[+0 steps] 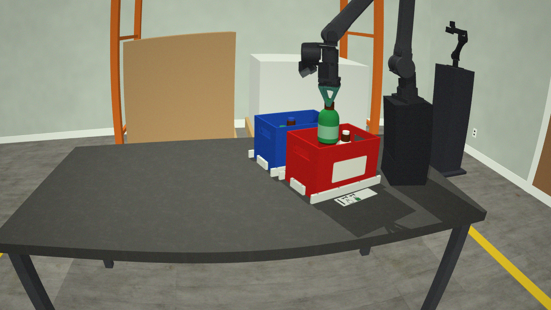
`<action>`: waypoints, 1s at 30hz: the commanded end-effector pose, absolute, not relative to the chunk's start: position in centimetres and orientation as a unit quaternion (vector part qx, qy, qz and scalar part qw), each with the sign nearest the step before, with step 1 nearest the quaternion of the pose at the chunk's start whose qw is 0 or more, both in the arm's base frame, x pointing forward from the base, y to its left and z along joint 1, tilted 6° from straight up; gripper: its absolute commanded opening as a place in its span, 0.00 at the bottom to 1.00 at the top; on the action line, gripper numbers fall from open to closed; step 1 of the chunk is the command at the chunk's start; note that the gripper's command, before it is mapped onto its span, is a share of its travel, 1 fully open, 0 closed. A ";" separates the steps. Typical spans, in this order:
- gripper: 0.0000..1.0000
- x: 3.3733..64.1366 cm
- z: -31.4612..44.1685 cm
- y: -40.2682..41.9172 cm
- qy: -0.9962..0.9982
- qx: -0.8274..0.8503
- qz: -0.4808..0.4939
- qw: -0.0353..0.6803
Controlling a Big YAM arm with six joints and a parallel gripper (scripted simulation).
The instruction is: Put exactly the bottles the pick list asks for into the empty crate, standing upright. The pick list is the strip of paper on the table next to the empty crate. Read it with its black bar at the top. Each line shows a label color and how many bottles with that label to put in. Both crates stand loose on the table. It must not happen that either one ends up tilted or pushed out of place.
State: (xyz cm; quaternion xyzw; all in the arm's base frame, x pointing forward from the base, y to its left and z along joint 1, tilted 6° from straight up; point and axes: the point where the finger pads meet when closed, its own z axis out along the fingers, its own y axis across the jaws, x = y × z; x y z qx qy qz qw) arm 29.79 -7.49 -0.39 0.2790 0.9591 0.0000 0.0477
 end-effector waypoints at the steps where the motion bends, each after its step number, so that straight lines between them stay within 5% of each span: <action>1: 0.00 31.8 0.8 -8.3 0.955 0.286 0.001 0.076; 30: 0.00 30.5 -3.0 -7.8 0.957 0.286 0.001 0.054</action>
